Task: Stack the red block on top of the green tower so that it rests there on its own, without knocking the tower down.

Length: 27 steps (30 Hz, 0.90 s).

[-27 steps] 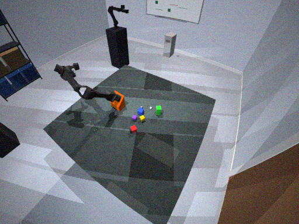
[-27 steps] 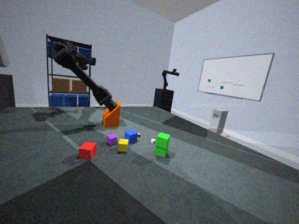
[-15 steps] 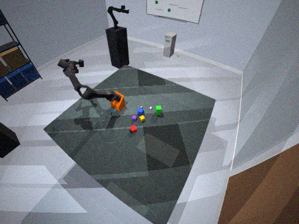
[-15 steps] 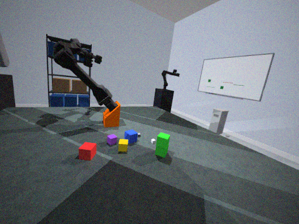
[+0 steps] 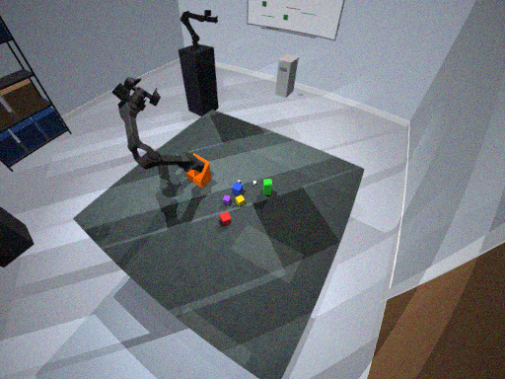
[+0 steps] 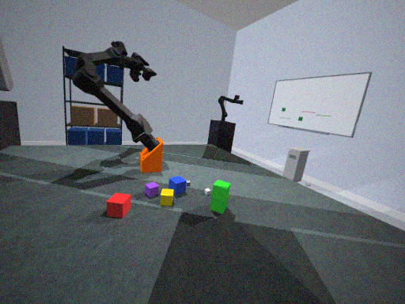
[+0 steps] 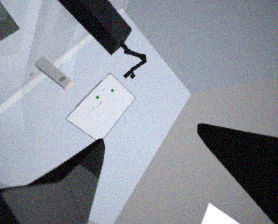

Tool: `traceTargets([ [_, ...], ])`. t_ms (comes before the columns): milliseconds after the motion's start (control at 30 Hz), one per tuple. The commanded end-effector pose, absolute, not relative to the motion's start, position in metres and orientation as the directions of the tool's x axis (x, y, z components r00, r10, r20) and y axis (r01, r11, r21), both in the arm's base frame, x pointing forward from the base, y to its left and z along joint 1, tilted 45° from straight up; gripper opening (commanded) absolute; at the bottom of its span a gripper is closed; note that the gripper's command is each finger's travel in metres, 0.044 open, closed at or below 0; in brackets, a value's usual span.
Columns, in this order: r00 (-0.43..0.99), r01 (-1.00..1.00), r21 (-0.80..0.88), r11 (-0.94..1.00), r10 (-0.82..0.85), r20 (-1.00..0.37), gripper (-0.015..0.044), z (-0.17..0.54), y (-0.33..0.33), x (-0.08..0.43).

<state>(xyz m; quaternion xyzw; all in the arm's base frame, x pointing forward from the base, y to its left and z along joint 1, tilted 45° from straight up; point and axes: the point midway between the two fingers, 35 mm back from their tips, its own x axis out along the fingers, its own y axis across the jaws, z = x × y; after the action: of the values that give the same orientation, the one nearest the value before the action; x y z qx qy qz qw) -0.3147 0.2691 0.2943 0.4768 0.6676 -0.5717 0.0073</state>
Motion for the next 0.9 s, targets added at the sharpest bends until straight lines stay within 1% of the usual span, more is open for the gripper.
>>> traceTargets([
  [0,-0.432,0.596,-0.754,-0.277,0.681,-0.591,0.0440,0.280,0.301,-0.281],
  [233,-0.262,0.413,-0.759,-0.504,0.732,-0.629,0.0440,0.266,0.341,-0.216],
  [400,-0.121,0.245,-0.739,-0.627,0.737,-0.665,0.0440,0.252,0.364,-0.167],
  [600,-0.019,0.123,-0.698,-0.705,0.702,-0.712,0.0440,0.238,0.375,-0.112],
  [733,0.057,0.001,-0.682,-0.732,0.681,-0.730,0.0440,0.230,0.380,-0.081],
  [867,0.156,-0.166,-0.660,-0.733,0.641,-0.751,0.0440,0.221,0.383,-0.040],
])
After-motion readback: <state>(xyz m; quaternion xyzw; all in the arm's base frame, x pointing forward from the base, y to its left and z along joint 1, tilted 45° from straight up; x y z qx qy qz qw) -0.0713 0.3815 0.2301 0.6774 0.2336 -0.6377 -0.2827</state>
